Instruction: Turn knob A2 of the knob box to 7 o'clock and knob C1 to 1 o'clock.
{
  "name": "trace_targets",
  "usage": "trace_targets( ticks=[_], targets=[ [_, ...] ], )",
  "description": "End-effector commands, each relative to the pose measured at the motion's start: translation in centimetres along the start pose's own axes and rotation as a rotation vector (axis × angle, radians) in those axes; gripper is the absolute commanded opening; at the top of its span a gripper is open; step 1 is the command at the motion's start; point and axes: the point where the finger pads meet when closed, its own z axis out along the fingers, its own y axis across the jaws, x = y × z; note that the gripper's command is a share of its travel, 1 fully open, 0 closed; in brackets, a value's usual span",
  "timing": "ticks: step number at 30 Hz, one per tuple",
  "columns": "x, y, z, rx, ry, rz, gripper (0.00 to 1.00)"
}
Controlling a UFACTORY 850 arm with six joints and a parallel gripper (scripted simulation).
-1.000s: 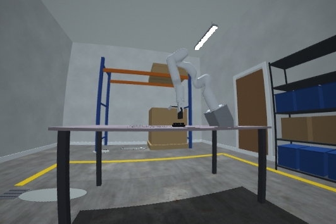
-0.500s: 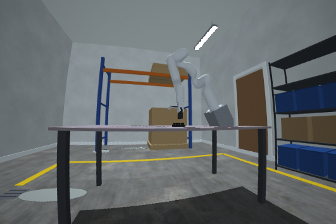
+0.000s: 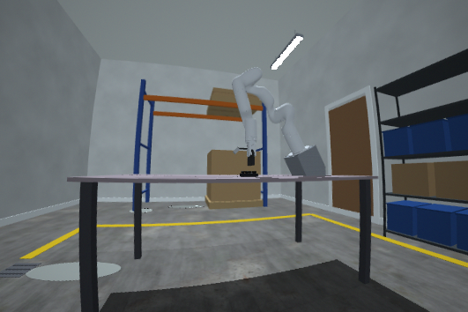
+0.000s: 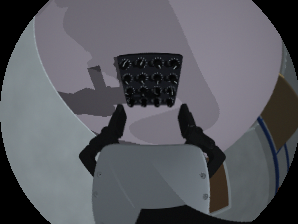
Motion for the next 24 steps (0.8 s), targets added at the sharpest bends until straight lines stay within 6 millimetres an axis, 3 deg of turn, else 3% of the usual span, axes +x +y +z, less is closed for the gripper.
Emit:
trace_targets(
  ticks=[1,24],
  targets=[
    [0.1,0.0,0.0,0.001,0.001,0.000,1.00],
    [-2.3,-0.1,-0.1,-0.001,0.001,0.000,1.00]
  ],
)
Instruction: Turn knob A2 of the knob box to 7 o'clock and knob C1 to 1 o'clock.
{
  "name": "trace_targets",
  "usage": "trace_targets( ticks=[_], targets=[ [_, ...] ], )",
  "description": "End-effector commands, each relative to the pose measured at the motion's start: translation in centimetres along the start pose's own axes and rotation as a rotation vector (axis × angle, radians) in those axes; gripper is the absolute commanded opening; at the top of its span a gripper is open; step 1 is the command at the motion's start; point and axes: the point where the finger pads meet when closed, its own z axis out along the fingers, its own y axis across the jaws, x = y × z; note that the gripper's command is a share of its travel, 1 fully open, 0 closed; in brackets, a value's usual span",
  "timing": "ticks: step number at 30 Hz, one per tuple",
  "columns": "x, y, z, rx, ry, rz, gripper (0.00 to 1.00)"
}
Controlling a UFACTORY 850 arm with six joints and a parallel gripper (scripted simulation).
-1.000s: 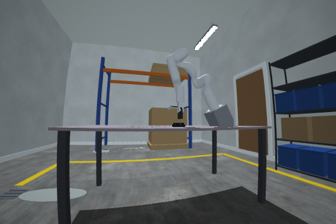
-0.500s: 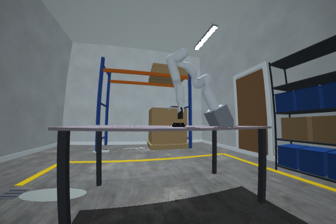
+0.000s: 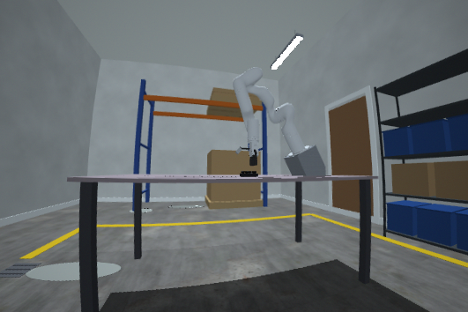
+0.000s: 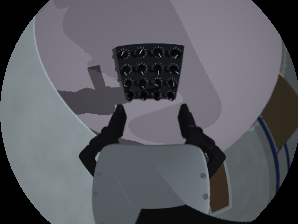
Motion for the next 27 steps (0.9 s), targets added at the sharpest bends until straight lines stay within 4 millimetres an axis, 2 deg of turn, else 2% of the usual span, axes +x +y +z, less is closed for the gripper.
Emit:
trace_targets(
  ticks=[1,9,27],
  targets=[
    [-0.8,0.0,0.0,0.001,0.001,0.000,1.00],
    [-2.5,-0.1,-0.1,0.001,0.001,0.000,1.00],
    [-3.5,-0.1,-0.1,0.001,0.001,0.000,1.00]
  ],
)
